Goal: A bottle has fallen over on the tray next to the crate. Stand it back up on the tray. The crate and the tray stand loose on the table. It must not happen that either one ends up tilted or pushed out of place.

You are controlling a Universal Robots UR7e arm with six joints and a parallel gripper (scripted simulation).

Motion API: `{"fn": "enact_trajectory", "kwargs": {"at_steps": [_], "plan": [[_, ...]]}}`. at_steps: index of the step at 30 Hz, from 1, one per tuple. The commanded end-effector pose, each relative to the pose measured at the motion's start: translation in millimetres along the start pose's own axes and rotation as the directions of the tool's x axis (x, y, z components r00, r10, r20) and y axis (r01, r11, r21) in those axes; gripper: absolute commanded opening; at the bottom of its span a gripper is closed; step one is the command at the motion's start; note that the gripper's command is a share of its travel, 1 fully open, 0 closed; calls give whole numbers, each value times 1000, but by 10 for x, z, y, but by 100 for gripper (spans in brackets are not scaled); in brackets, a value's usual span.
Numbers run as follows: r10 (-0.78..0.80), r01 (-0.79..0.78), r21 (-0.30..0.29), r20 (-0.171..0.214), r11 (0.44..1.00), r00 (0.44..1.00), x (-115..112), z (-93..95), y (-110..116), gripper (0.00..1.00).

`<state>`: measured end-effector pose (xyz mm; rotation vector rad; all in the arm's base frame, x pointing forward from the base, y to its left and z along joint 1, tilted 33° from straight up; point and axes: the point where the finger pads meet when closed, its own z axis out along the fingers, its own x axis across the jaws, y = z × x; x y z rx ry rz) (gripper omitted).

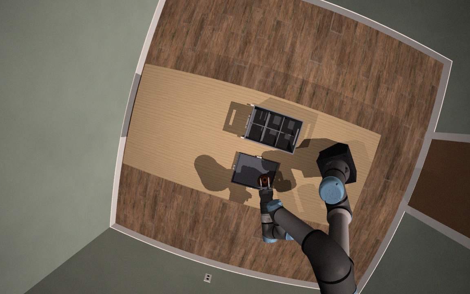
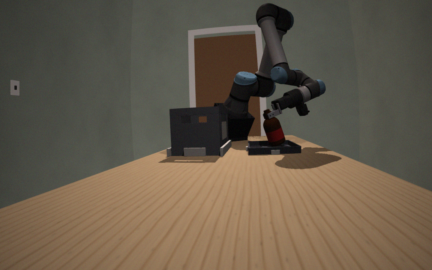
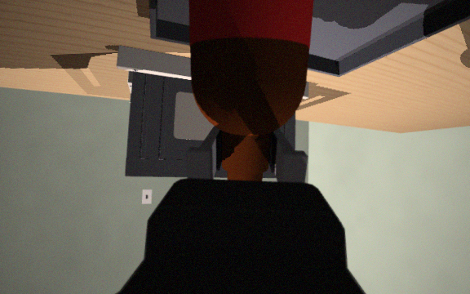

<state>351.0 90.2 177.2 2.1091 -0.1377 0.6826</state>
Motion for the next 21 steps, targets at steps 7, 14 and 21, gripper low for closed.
{"fn": "enact_trajectory", "kwargs": {"at_steps": [7, 14, 21], "plan": [[1, -1, 0, -1, 1000, 1000, 3, -2, 2, 0], [1, -1, 0, -1, 1000, 1000, 3, -2, 2, 0], [1, -1, 0, -1, 1000, 1000, 3, -2, 2, 100]]}}
